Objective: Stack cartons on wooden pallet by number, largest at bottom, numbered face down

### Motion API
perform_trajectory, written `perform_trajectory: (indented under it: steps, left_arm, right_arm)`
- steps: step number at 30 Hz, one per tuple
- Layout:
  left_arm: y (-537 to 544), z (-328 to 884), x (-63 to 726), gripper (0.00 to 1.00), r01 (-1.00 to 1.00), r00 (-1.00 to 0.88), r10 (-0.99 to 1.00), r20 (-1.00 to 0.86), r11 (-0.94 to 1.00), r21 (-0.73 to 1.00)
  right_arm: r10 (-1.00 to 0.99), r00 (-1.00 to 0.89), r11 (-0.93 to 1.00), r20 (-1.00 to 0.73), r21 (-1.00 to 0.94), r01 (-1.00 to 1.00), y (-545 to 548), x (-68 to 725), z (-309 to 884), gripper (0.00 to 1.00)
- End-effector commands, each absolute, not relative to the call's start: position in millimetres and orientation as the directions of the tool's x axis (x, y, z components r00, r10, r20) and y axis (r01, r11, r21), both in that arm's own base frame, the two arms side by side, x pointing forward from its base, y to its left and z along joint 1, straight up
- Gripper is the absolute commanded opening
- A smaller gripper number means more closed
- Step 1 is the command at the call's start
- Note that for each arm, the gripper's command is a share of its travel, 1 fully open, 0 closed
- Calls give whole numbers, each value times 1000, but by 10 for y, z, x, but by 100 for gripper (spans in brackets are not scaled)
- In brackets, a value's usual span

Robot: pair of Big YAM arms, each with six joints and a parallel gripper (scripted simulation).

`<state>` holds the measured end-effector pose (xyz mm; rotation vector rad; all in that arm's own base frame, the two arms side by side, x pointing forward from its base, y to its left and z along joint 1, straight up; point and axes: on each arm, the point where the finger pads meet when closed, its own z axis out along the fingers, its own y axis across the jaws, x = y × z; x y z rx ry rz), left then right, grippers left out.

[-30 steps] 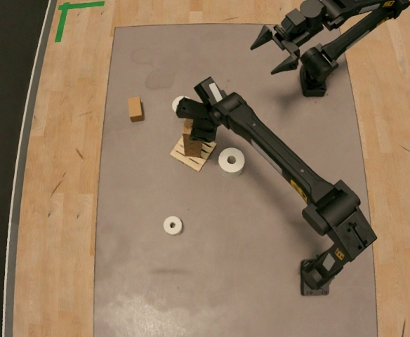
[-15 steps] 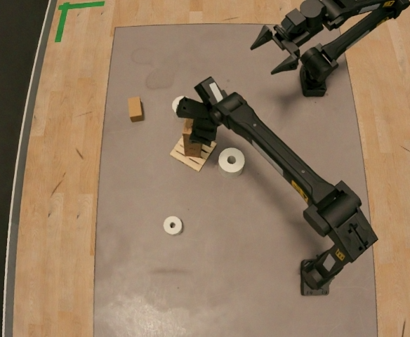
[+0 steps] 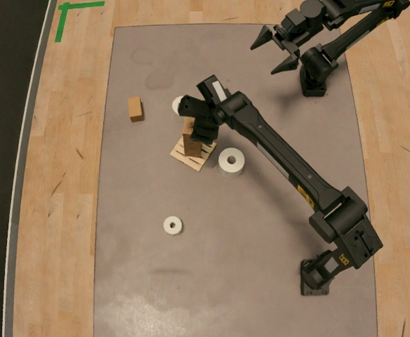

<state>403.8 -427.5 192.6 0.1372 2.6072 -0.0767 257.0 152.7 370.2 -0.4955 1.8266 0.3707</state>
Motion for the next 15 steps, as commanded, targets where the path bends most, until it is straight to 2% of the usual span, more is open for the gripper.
perform_trajectory:
  steps: [1,7,15]
  left_arm:
    - [-4409,2308,4020,79,118,-838,57,-542,990,-78]
    - [-4492,2175,3977,79,116,-851,74,-520,992,-48]
    - [-4359,3120,3510,79,117,-840,55,-540,990,-81]
  right_arm:
    - [-139,-234,859,-962,0,-512,1534,2577,3889,100]
    - [-139,-234,859,-962,0,-512,1534,2577,3889,100]
    - [-139,-234,859,-962,0,-512,1534,2577,3889,100]
